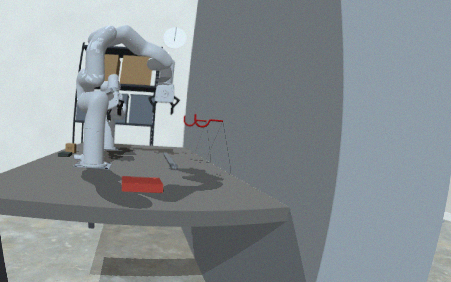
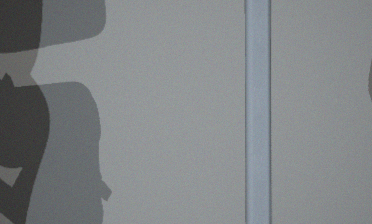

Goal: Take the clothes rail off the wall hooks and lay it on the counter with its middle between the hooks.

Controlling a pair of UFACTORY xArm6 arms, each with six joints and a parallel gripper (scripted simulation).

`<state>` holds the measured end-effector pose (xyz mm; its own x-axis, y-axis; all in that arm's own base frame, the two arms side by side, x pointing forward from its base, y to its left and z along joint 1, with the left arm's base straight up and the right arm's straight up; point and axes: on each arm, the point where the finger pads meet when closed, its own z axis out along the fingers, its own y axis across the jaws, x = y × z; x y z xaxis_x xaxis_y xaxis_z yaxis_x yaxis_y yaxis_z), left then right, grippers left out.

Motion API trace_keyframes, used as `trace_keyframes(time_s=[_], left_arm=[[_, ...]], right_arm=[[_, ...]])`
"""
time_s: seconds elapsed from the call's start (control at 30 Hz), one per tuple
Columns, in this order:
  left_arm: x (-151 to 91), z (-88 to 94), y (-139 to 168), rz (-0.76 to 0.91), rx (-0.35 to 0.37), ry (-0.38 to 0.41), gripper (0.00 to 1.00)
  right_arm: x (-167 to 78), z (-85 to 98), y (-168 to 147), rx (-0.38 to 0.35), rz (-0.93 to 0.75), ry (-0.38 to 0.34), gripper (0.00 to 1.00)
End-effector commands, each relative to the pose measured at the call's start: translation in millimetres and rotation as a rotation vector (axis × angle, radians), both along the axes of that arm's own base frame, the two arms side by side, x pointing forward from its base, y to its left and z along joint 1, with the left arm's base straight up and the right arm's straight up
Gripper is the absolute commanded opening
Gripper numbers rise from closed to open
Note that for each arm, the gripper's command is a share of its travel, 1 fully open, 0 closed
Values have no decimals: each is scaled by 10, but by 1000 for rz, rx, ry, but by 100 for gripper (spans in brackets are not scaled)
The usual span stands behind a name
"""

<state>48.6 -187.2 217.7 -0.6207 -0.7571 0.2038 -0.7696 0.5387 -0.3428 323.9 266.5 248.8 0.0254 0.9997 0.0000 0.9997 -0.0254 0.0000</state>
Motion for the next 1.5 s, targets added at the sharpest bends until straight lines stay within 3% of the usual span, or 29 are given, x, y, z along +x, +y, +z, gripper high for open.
trace_keyframes(time_s=[0.0,1.47], left_arm=[[0,7,-1,0,-1,0,100],[0,7,-1,0,-1,0,100]], right_arm=[[-33,91,4,2,0,-2,100],[-295,668,10,2,0,-2,100]])
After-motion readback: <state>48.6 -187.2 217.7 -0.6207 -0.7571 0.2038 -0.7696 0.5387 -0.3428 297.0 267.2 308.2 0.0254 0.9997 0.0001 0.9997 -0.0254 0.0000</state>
